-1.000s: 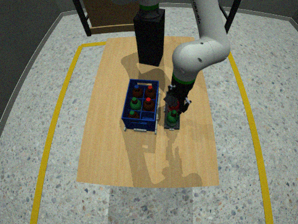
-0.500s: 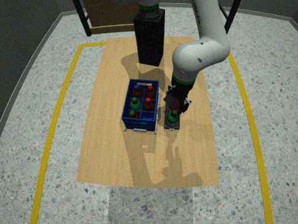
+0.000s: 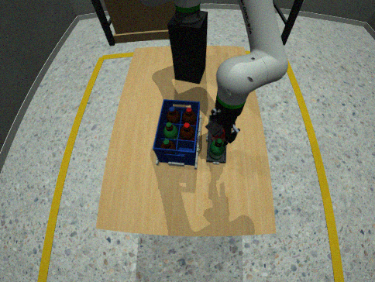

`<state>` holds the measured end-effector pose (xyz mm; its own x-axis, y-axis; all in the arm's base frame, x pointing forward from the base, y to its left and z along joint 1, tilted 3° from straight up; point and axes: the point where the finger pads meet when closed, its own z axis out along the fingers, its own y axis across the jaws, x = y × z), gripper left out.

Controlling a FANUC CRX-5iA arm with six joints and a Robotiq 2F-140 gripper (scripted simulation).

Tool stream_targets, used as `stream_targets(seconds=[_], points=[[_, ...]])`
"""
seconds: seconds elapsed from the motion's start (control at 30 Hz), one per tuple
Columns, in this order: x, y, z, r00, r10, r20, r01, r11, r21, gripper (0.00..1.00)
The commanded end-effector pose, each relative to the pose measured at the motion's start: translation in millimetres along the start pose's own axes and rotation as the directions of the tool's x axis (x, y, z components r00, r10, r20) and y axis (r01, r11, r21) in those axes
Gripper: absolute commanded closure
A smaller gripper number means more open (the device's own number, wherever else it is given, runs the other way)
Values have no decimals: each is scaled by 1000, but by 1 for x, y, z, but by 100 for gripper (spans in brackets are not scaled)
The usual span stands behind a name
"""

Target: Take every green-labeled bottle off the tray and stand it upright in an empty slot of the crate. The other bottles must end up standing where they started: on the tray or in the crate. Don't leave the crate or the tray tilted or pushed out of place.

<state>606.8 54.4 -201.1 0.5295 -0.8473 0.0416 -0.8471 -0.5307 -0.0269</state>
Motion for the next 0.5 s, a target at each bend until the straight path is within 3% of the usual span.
stream_targets(seconds=[0.0,0.47], points=[[0,-1,0,1000,0,-1,0,1000,2,56],[0,-1,21,1000,0,-1,0,1000,2,56]])
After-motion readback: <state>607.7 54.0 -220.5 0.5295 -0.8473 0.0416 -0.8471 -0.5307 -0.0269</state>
